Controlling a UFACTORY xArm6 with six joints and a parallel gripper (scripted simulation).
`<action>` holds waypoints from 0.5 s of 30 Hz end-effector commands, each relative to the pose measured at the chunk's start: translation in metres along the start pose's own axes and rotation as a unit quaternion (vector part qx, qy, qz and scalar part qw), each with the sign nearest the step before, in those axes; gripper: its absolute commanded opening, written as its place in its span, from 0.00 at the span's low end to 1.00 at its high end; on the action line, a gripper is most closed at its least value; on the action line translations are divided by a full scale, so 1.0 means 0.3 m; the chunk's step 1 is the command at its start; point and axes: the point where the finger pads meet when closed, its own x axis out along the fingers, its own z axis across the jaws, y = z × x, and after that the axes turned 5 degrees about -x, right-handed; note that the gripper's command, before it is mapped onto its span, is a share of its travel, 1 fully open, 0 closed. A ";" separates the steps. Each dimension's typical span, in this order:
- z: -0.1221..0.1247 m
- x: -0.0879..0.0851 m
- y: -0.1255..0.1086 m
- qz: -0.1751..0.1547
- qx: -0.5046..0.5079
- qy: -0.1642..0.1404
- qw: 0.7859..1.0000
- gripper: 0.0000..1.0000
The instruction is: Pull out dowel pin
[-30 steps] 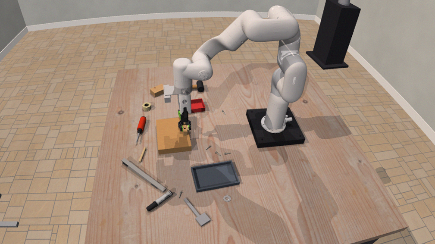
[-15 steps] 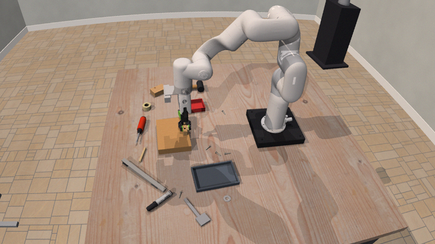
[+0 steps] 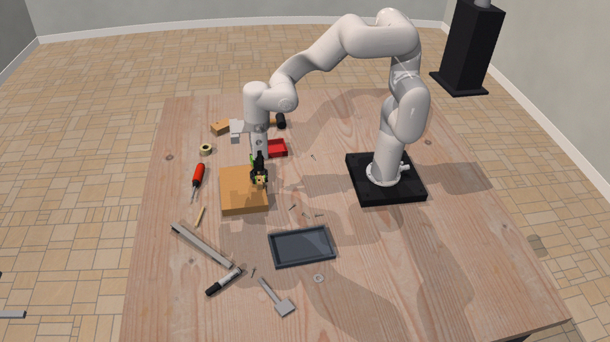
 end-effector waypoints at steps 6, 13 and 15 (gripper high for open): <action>0.168 -0.005 -0.030 0.002 0.000 -0.001 1.000 0.00; 0.435 -0.005 -0.130 0.002 0.000 -0.001 1.000 0.00; 0.504 -0.005 -0.170 0.002 0.000 -0.001 1.000 0.00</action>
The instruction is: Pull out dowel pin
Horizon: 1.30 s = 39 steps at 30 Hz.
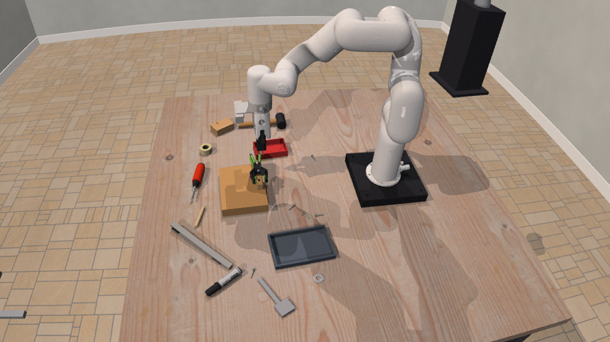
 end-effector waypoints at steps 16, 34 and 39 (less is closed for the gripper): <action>0.346 -0.002 -0.176 0.003 -0.002 0.003 1.000 0.00; 0.346 0.010 -0.176 0.003 -0.002 0.003 1.000 0.00; 0.346 0.018 -0.176 0.003 -0.002 0.003 1.000 0.00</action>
